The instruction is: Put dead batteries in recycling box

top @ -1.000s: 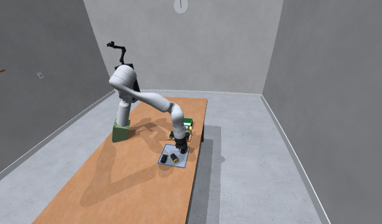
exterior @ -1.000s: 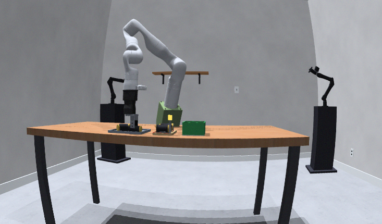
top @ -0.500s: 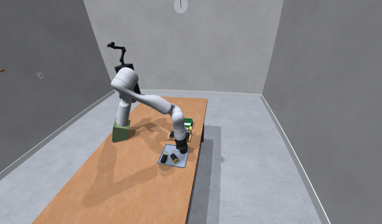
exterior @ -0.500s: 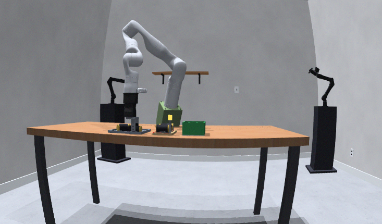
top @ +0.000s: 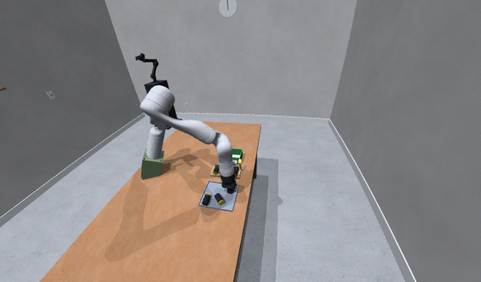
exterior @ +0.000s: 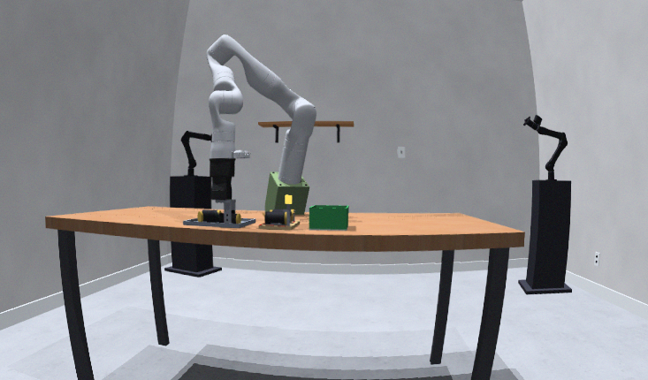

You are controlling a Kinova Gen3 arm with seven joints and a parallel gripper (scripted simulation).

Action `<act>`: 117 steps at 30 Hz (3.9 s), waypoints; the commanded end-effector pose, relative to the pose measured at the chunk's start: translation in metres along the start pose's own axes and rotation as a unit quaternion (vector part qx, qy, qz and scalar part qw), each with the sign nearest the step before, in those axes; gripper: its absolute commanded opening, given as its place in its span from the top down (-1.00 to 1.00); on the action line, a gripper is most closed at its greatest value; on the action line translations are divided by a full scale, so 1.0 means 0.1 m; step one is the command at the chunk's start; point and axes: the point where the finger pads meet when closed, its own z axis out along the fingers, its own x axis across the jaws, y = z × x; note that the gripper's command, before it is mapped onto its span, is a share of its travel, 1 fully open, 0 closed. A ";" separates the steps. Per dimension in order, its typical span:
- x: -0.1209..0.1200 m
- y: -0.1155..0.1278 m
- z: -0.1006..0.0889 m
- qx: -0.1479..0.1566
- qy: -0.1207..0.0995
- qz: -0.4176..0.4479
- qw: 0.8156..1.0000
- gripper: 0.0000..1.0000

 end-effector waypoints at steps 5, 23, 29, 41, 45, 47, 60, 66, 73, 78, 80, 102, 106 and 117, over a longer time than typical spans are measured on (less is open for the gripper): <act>0.01 0.00 -0.01 0.000 0.001 0.000 1.000 -0.15; 0.01 0.00 -0.01 0.000 0.001 0.000 1.000 -0.15; 0.01 0.00 -0.05 0.000 0.001 0.000 1.000 -0.15; 0.01 0.00 -0.44 0.000 0.001 0.000 1.000 -0.15; 0.01 0.00 -0.46 0.000 0.001 0.000 1.000 -0.15; 0.01 0.00 -0.46 0.000 0.001 0.000 1.000 -0.15; 0.00 0.00 -1.16 0.000 0.001 0.000 1.000 -0.15; 0.00 0.00 -1.32 0.000 0.001 0.000 1.000 -0.15; 0.00 0.00 -1.32 0.000 0.001 0.000 1.000 -0.15; -0.01 -0.03 -1.32 0.000 0.001 0.000 1.000 -0.15; -0.02 -0.06 -1.32 0.000 0.001 0.000 1.000 -0.15; -0.28 -0.83 -1.32 0.000 0.001 0.000 1.000 -0.15; -0.32 -0.95 -1.32 0.000 0.001 0.000 1.000 -0.15; -0.56 -1.65 -1.32 0.000 0.001 0.000 1.000 -0.15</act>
